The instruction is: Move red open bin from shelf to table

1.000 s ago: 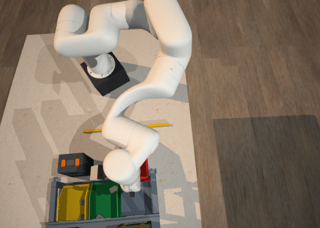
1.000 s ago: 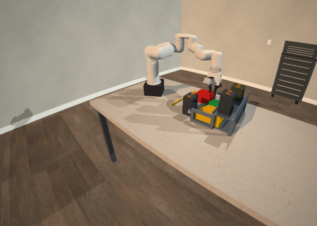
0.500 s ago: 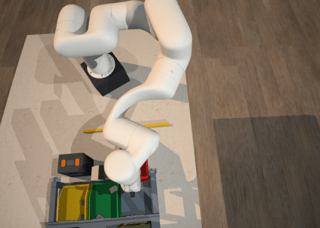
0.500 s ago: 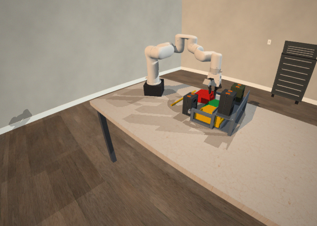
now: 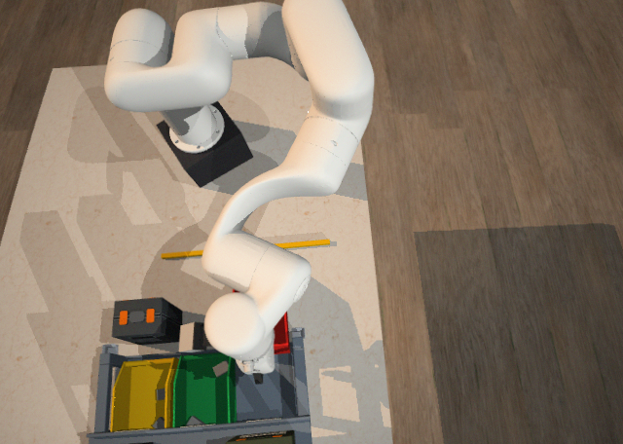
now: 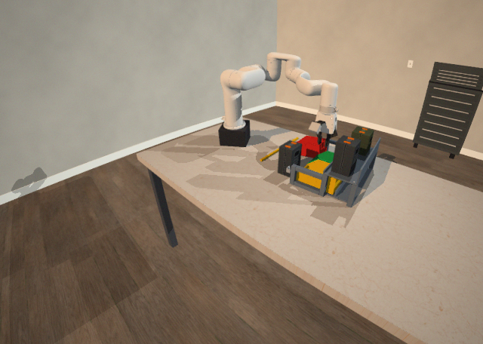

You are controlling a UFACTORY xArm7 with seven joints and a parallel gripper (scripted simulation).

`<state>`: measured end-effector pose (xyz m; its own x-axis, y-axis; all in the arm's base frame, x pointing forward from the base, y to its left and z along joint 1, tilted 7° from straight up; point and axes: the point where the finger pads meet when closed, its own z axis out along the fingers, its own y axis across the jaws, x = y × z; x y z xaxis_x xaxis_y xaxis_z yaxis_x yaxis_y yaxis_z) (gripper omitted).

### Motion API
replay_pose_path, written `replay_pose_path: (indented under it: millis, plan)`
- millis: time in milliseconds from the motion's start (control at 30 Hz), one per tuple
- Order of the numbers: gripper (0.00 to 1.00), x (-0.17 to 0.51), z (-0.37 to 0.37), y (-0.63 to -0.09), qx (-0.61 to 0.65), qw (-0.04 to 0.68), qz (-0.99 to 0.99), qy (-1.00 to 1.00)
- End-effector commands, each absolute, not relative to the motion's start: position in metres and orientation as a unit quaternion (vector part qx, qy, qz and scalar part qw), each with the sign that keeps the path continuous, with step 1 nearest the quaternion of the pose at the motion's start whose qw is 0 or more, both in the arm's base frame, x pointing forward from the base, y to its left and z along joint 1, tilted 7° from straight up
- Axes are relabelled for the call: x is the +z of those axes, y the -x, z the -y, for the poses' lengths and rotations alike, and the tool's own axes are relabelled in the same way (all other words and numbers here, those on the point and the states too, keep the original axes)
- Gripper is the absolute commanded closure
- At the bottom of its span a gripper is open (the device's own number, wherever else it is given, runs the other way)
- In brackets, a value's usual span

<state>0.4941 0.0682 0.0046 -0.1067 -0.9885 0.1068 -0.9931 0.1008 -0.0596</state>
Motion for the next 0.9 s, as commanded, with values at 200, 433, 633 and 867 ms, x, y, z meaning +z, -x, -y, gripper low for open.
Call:
replay_pose_path:
  millis: [200,433,633,867]
  plan:
    - [0.67,0.0045,-0.0684,-0.4954,0.059,0.018,0.741,-0.668]
    - [0.67,0.0023,-0.0682,-0.4954,0.059,0.018,0.741,-0.668]
    - [0.67,0.0023,-0.0682,-0.4954,0.059,0.018,0.741,-0.668]
    - [1.00,0.0024,-0.0682,-0.4954,0.059,0.018,0.741,-0.668]
